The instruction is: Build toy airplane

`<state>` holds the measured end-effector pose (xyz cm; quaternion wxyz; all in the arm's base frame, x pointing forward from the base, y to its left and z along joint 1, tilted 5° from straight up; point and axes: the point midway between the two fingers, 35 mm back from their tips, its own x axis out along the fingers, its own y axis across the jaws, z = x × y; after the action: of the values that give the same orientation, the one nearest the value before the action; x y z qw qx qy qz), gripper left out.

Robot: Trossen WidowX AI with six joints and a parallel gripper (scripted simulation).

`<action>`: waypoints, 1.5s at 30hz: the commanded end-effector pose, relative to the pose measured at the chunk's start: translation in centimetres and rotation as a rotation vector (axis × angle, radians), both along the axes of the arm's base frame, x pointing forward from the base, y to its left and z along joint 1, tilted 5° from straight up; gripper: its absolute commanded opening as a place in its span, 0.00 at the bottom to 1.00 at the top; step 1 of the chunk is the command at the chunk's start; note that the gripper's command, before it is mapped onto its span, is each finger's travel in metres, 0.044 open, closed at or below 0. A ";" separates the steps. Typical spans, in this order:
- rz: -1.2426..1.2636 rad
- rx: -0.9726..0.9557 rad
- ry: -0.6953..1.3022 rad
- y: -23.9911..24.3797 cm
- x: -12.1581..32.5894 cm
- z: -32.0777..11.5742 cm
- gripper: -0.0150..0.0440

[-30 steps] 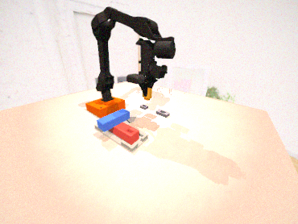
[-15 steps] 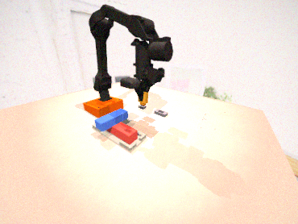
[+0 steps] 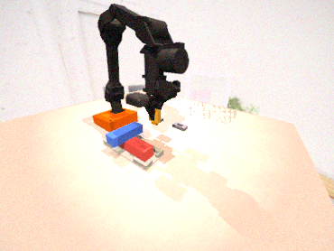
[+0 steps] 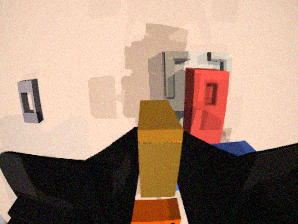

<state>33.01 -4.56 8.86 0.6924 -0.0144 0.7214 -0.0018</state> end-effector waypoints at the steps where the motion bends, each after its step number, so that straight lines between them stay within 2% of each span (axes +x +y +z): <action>1: 0.004 -0.007 0.004 -1.5 0.4 -0.4 0.25; 20: 0.013 -0.007 0.007 -7.1 0.9 -1.6 0.25; 21: 0.013 -0.007 0.007 -7.1 0.9 -1.6 0.25; 24: 0.013 -0.007 0.007 -7.1 0.9 -1.6 0.36; 45: 0.013 -0.007 0.007 -7.1 0.9 -1.6 0.36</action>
<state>33.86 -11.54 7.30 0.6902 -0.0182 0.7234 0.0009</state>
